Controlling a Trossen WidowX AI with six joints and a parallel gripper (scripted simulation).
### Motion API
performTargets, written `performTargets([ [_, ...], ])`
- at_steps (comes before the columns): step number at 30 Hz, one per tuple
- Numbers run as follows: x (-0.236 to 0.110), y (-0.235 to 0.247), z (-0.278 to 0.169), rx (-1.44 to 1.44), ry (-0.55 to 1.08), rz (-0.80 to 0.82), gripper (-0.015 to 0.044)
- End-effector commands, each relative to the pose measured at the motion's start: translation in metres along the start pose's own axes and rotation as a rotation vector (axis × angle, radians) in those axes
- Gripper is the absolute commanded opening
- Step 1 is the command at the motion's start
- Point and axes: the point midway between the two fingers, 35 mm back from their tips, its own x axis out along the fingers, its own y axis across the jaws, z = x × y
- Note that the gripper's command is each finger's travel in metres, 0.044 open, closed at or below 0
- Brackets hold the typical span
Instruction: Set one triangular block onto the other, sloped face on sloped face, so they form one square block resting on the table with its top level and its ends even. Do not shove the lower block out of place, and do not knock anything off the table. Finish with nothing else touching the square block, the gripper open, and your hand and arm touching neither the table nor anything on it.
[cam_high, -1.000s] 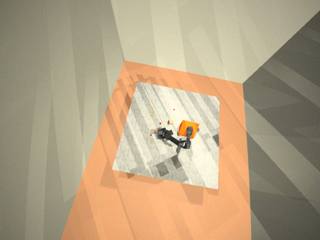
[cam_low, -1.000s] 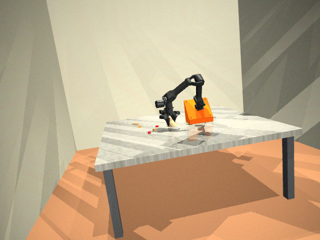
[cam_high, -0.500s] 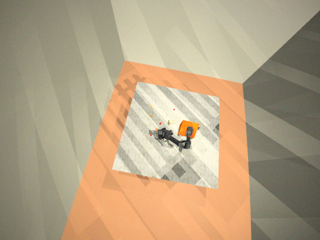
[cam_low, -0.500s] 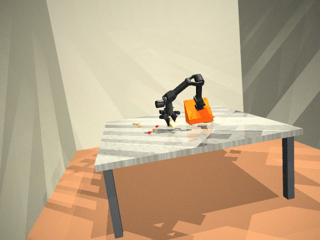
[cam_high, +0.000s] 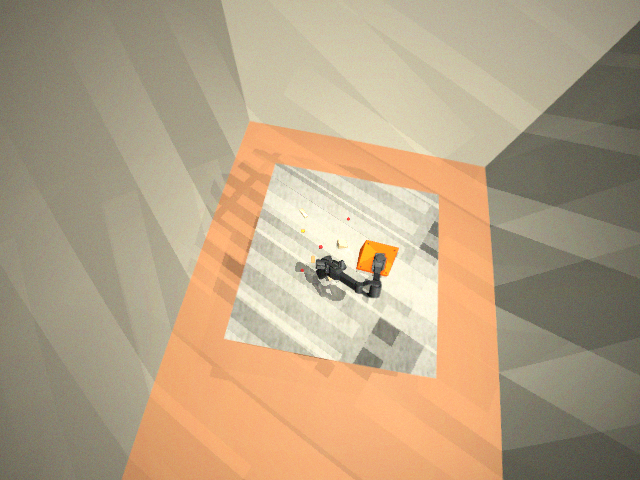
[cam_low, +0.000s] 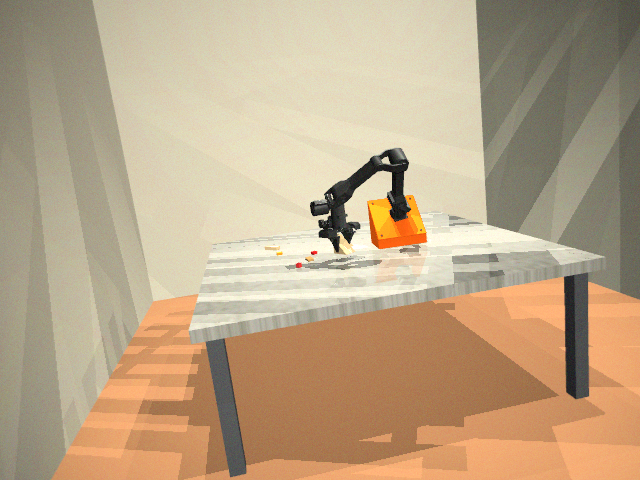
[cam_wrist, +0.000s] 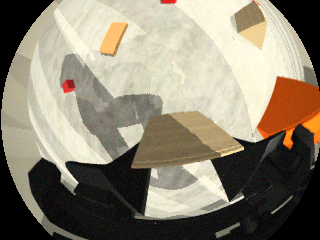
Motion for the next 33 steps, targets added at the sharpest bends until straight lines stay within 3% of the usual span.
performTargets([
  [1, 0.002, 0.0, 0.0, 0.0, 0.0, 0.0, 0.0],
  [25, 0.027, 0.0, 0.0, -0.003, 0.001, 0.003, 0.0],
  [33, 0.026, 0.001, -0.001, -0.01, 0.003, 0.007, 0.021],
])
